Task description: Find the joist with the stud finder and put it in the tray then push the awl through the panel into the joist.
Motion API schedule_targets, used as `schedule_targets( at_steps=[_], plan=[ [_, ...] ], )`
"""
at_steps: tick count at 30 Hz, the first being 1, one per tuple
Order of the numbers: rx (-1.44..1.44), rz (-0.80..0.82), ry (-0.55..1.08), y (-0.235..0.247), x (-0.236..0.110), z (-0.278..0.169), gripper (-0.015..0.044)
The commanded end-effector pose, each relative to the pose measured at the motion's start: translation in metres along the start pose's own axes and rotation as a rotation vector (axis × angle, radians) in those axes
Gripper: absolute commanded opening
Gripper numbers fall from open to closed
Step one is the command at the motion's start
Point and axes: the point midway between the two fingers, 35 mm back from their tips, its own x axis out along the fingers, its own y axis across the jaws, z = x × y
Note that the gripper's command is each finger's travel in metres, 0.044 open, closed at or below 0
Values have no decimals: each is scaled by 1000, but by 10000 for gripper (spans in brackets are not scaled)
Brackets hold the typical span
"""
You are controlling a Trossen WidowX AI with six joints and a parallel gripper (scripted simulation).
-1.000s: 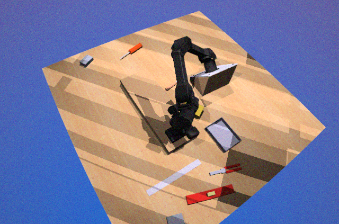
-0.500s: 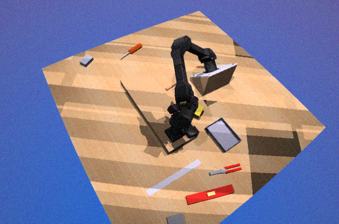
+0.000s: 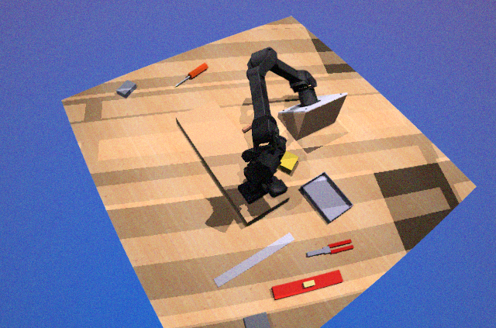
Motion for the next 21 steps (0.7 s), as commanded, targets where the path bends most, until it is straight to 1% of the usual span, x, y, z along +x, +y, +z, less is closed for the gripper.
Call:
schedule_targets(
  at_steps=[1, 21],
  plan=[
    [-3, -7, -1, -8, 1, 0, 0],
    [-4, -8, 0, -36, 1, 0, 0]
  ],
)
